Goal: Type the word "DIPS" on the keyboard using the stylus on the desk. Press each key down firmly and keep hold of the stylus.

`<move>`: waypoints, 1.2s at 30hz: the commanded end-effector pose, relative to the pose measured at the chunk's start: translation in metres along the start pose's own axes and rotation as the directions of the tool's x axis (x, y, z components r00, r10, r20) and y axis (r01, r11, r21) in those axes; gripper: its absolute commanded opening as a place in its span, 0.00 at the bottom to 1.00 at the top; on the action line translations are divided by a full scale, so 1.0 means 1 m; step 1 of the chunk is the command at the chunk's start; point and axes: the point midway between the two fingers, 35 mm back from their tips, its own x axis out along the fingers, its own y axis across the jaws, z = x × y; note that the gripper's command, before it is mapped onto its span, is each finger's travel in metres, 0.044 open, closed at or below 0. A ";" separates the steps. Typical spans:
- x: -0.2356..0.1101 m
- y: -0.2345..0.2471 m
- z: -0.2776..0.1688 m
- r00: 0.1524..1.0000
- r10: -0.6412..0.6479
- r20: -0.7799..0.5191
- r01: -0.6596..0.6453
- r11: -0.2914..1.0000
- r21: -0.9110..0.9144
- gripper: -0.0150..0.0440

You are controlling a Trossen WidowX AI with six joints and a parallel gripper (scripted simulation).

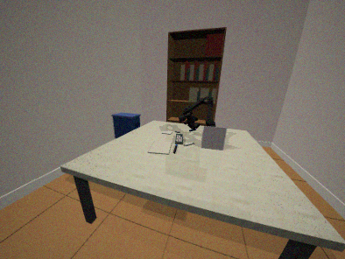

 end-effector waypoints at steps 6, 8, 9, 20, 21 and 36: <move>-0.005 -0.001 -0.017 0.984 -0.149 -0.103 0.132 0.979 -0.156 0.25; -0.008 -0.001 -0.024 0.969 -0.200 -0.142 0.167 0.962 -0.215 0.25; -0.009 -0.001 -0.027 0.961 -0.225 -0.161 0.182 0.952 -0.245 0.25; -0.037 0.004 -0.062 0.800 -0.465 -0.378 0.210 0.808 -0.550 0.25; -0.040 0.005 -0.065 0.780 -0.483 -0.397 0.200 0.794 -0.574 0.25; -0.098 0.030 -0.103 0.394 -0.657 -0.643 -0.149 0.645 -0.749 0.25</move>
